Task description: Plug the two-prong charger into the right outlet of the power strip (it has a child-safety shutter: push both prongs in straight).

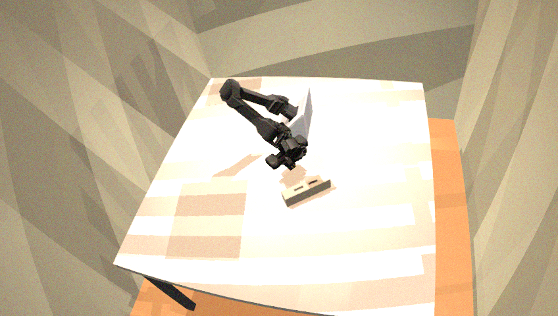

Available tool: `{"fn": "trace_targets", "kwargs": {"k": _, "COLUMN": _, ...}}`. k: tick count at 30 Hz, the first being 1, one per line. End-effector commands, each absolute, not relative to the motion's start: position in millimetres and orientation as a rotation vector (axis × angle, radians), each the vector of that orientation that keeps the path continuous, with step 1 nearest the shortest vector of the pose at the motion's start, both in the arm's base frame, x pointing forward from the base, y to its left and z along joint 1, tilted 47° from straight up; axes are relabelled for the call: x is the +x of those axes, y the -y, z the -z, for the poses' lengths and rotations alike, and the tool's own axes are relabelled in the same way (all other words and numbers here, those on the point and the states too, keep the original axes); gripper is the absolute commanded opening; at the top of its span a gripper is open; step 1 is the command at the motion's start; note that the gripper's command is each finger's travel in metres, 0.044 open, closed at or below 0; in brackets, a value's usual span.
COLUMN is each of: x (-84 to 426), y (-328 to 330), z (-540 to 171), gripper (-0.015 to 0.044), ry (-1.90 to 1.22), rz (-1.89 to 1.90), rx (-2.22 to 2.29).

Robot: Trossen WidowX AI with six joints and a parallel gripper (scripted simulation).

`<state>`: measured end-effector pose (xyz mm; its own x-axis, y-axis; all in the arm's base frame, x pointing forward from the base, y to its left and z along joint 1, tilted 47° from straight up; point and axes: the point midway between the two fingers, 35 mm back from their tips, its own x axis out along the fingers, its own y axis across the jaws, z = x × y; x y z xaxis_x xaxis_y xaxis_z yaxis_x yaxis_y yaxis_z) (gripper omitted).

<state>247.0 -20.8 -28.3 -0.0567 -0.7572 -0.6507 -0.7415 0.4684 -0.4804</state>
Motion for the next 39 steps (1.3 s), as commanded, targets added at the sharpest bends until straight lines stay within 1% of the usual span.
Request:
{"fn": "trace_targets", "kwargs": {"k": 1, "x": 259, "y": 26, "z": 31, "gripper": 0.0, "ry": -1.768, "rz": 0.096, "rx": -1.214}}
{"fn": "trace_targets", "kwargs": {"k": 10, "x": 277, "y": 40, "z": 38, "gripper": 0.0, "ry": -1.732, "rz": 0.229, "rx": -1.094}}
{"fn": "trace_targets", "kwargs": {"k": 39, "x": 303, "y": 32, "z": 48, "gripper": 0.0, "ry": -1.727, "rz": 0.241, "rx": -1.082}}
